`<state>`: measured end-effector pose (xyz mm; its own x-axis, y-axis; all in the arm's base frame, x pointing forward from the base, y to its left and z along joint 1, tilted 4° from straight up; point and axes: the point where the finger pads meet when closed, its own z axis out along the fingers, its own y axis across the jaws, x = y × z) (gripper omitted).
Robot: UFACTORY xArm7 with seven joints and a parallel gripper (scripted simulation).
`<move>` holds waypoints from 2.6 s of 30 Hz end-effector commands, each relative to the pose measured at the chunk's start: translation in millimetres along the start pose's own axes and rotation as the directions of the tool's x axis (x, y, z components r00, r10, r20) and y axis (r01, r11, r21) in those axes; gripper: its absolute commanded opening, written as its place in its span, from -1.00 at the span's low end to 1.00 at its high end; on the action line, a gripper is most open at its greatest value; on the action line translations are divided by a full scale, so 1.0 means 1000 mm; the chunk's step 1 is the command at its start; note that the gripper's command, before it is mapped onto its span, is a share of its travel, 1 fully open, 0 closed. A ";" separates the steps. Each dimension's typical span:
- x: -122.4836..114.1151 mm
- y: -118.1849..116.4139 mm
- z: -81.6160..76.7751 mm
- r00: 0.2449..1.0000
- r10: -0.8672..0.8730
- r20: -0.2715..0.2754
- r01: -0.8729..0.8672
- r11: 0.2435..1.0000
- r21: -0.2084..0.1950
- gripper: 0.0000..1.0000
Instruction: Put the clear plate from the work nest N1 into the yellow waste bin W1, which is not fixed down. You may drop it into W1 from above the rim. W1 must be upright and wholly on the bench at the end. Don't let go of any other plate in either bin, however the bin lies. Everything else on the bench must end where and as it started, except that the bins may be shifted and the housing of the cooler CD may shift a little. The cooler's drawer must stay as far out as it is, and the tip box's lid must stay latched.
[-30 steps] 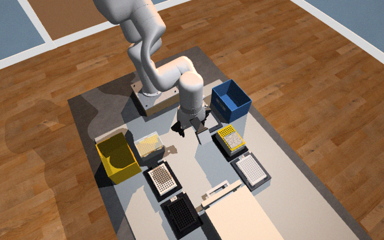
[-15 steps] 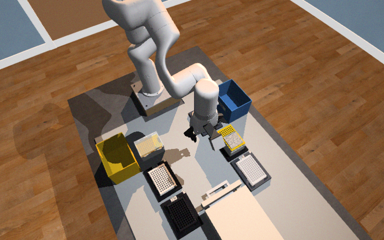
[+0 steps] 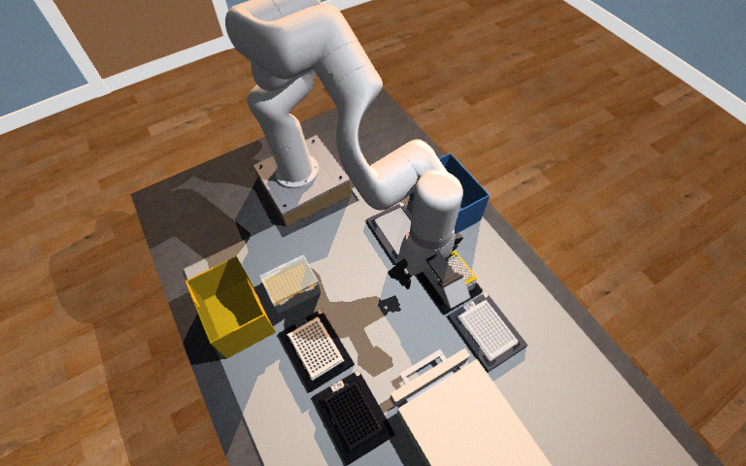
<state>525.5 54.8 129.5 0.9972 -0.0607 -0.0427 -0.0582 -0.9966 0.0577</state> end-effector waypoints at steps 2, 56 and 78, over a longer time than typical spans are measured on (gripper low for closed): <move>0.015 -0.011 0.003 1.000 0.000 -0.003 0.000 1.000 0.001 1.00; 0.137 -0.121 0.057 1.000 0.000 -0.004 0.000 1.000 0.001 1.00; 0.137 -0.121 0.085 1.000 0.000 -0.004 0.000 1.000 0.001 1.00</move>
<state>664.2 161.8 33.0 0.9972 -0.0612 -0.0436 -0.0586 -0.9966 0.0582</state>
